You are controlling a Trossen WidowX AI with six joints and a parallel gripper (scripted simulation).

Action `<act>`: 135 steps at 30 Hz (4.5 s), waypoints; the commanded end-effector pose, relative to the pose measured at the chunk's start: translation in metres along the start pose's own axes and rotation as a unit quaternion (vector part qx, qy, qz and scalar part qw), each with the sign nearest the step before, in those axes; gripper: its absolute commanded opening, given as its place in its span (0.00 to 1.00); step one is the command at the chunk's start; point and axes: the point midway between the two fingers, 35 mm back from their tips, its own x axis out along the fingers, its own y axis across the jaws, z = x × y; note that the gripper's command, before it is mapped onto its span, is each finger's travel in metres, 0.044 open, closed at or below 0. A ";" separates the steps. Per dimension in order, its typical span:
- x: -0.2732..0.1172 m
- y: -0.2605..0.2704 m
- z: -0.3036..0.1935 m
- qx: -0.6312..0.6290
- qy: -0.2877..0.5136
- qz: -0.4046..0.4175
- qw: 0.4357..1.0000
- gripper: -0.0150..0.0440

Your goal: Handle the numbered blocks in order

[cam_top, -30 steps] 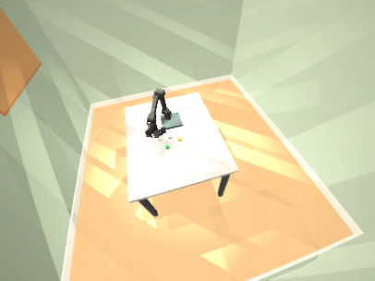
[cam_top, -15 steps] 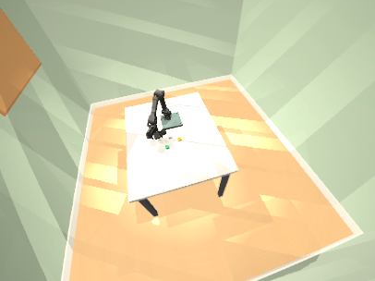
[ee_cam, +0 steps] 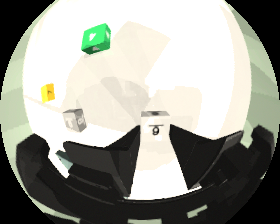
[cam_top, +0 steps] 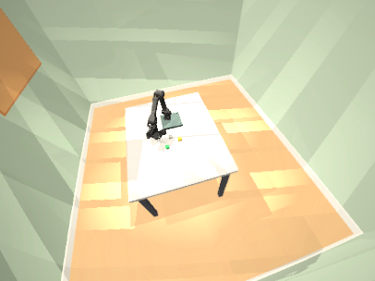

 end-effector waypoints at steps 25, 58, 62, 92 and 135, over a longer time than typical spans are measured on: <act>0.000 0.000 0.001 -0.002 -0.002 0.000 1.000 0.46; -0.009 0.000 0.000 -0.001 0.000 0.000 1.000 0.46; -0.002 0.000 0.000 -0.001 0.000 0.000 1.000 0.46; -0.036 0.000 0.000 -0.001 0.000 0.000 1.000 0.93; -0.110 0.197 0.071 -0.001 -0.003 0.008 1.000 0.55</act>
